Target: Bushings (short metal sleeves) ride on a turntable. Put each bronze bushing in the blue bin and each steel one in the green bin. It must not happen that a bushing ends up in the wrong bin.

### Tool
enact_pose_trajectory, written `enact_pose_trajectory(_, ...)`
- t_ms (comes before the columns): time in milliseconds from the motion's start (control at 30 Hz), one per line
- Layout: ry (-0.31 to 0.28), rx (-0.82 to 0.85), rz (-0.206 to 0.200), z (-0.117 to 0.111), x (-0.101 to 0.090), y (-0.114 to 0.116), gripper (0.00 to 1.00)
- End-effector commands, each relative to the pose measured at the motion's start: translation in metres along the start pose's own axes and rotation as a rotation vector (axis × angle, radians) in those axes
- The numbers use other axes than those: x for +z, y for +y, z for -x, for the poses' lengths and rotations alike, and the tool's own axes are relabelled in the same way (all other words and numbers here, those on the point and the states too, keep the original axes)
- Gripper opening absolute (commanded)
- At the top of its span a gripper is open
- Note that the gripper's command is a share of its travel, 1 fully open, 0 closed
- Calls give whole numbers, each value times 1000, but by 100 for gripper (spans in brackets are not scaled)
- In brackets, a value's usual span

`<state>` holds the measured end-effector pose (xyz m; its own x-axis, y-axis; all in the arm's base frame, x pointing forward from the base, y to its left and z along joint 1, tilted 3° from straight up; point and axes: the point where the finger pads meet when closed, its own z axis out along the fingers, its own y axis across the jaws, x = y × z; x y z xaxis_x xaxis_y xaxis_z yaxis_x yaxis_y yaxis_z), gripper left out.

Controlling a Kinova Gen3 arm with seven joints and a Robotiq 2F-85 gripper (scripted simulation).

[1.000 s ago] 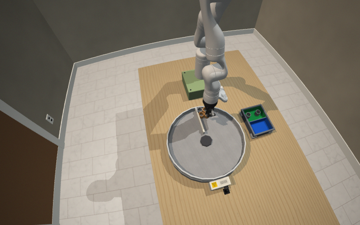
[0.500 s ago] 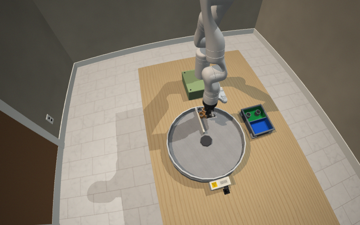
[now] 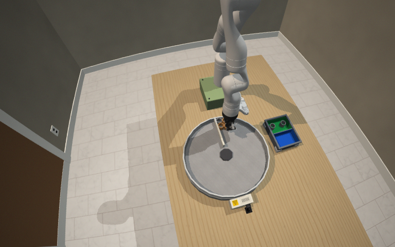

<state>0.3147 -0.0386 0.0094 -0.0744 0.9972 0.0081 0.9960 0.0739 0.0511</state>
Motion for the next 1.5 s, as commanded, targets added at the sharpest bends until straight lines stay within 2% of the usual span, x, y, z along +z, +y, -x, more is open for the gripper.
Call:
enact_pose_trajectory(0, 1, -2, -4, -1, 3, -1, 14)
enact_pose_trajectory(133, 1, -2, -4, -1, 8, -1, 14)
enact_pose_trajectory(467, 1, -2, -4, -1, 8, -1, 14)
enact_pose_trajectory(500, 1, -2, -3, -1, 8, -1, 0)
enact_pose_trajectory(1467, 1, -2, -3, -1, 8, -1, 0)
